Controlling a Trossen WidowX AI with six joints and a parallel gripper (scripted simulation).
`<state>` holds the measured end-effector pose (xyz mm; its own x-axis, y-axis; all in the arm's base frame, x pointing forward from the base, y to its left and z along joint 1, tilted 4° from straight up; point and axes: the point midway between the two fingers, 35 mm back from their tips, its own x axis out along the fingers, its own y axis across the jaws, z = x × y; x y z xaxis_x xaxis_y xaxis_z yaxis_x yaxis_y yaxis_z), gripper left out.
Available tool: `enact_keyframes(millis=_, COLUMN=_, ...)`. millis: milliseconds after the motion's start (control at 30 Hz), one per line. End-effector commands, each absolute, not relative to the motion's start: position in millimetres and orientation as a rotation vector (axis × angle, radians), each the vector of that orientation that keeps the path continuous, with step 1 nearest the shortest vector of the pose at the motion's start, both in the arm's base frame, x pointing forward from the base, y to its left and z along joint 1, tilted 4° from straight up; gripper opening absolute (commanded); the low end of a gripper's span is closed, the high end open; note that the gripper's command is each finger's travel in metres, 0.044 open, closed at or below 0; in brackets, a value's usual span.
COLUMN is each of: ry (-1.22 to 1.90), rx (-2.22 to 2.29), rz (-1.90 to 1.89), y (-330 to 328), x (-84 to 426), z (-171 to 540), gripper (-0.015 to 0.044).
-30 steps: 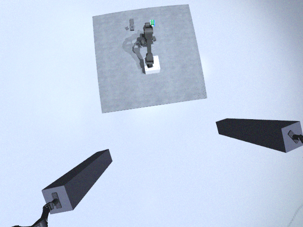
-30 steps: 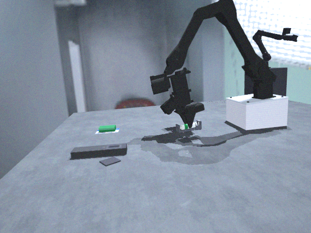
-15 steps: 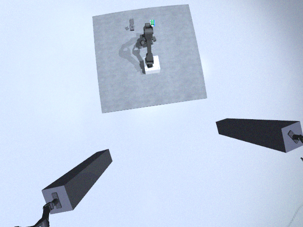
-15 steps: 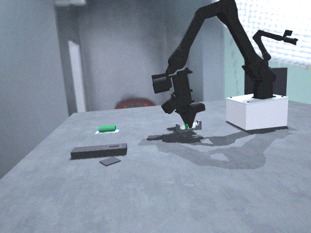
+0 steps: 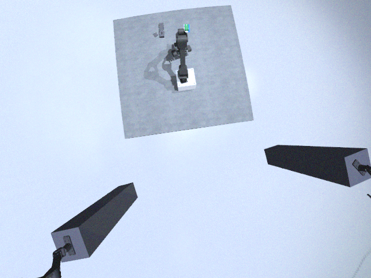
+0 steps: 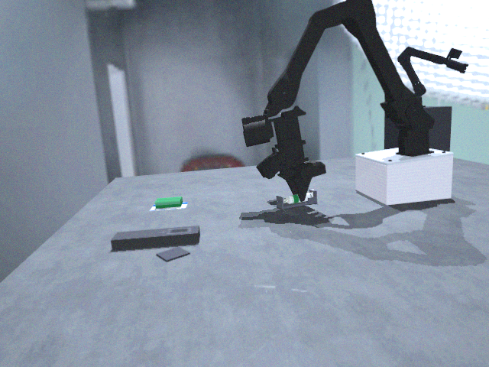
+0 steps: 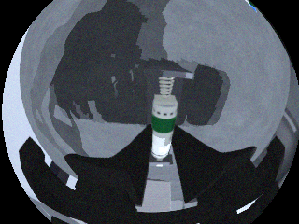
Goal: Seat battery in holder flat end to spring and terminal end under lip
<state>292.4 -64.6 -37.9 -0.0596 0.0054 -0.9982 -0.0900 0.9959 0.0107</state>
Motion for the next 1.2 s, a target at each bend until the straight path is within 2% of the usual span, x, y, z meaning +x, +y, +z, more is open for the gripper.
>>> enact_keyframes(millis=0, ry=1.630, rx=-0.070, rz=0.082, y=-64.5, x=291.2, z=-38.0, gripper=0.0059)
enact_keyframes(millis=167, ry=1.630, rx=-0.070, rz=0.082, y=-64.5, x=291.2, z=-38.0, gripper=0.0059)
enact_keyframes(millis=300, ry=1.630, rx=-0.070, rz=0.082, y=-64.5, x=291.2, z=-38.0, gripper=0.0161)
enact_keyframes(millis=867, ry=1.630, rx=-0.065, rz=0.079, y=-64.1, x=290.2, z=-23.4, gripper=0.0161)
enact_keyframes(millis=1167, ry=1.630, rx=-0.065, rz=0.079, y=-63.2, x=284.2, z=46.6, gripper=0.0397)
